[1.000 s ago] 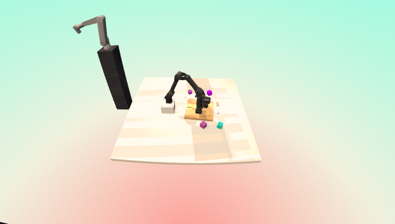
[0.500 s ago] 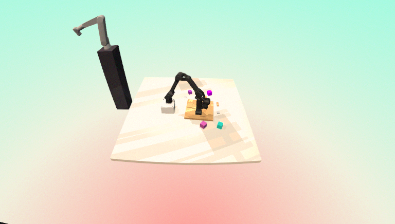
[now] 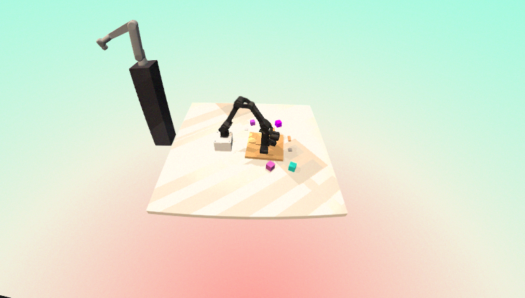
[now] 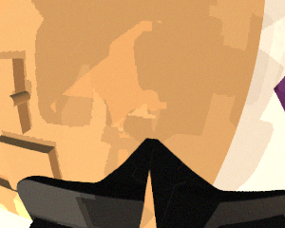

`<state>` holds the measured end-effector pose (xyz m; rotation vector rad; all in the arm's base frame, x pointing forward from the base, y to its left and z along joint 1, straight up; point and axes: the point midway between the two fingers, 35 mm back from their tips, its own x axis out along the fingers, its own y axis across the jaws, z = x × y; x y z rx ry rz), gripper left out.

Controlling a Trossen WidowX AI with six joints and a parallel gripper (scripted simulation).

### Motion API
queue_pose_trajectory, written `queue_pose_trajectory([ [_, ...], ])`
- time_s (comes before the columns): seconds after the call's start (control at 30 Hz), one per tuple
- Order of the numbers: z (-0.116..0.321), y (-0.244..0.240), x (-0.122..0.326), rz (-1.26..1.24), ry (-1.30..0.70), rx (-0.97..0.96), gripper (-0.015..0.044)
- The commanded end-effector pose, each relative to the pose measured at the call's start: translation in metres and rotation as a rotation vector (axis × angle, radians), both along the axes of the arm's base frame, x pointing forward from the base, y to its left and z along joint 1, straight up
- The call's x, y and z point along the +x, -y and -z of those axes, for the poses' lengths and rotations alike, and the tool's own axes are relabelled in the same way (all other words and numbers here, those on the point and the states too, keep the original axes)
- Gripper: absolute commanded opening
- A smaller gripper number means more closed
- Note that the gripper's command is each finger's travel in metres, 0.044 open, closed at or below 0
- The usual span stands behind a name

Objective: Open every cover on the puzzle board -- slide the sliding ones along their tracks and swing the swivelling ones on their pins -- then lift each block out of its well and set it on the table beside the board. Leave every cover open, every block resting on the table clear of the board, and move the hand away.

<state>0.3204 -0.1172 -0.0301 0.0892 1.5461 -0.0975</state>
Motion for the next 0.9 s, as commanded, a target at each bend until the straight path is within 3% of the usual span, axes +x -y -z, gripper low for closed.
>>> queue_pose_trajectory([
  [0.0,-0.001,0.001,0.005,0.003,0.005,0.001,0.0],
  [0.87,-0.003,0.005,0.031,0.003,0.007,0.001,0.0],
])
